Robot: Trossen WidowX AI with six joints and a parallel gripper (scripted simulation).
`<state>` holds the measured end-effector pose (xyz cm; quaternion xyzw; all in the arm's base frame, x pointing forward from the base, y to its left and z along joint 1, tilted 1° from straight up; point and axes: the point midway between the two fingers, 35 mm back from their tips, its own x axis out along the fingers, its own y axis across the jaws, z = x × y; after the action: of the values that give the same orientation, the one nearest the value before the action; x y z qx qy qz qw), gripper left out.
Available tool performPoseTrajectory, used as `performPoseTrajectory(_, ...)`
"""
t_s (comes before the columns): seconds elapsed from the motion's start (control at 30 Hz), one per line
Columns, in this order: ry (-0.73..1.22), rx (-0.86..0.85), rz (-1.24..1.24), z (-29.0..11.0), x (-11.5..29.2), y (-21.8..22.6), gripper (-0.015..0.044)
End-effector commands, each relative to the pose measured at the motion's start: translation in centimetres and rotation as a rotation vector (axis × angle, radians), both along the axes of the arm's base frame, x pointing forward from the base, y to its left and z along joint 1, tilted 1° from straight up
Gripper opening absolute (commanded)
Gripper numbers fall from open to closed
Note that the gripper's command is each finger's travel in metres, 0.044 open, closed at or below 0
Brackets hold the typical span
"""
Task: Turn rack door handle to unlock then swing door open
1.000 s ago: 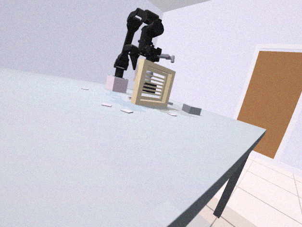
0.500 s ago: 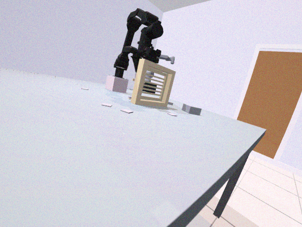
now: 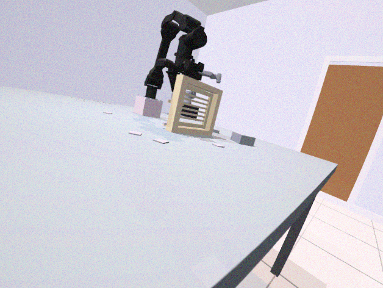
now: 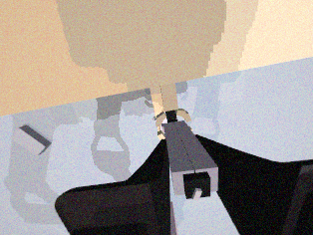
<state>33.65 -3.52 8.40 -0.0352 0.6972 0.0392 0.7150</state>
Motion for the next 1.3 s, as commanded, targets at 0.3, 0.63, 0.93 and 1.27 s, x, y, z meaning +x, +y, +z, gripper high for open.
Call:
performPoseTrajectory(0.3,0.004,0.014,-0.576,-0.04,0.00,0.00,0.0023)
performPoseTrajectory(0.63,0.007,0.026,-1.069,-0.04,0.00,0.00,0.0023)
performPoseTrajectory(0.93,0.010,0.037,-1.512,-0.05,0.00,0.00,0.0023)
performPoseTrajectory(1.27,0.013,0.046,-1.881,-0.05,0.00,0.00,0.0023)
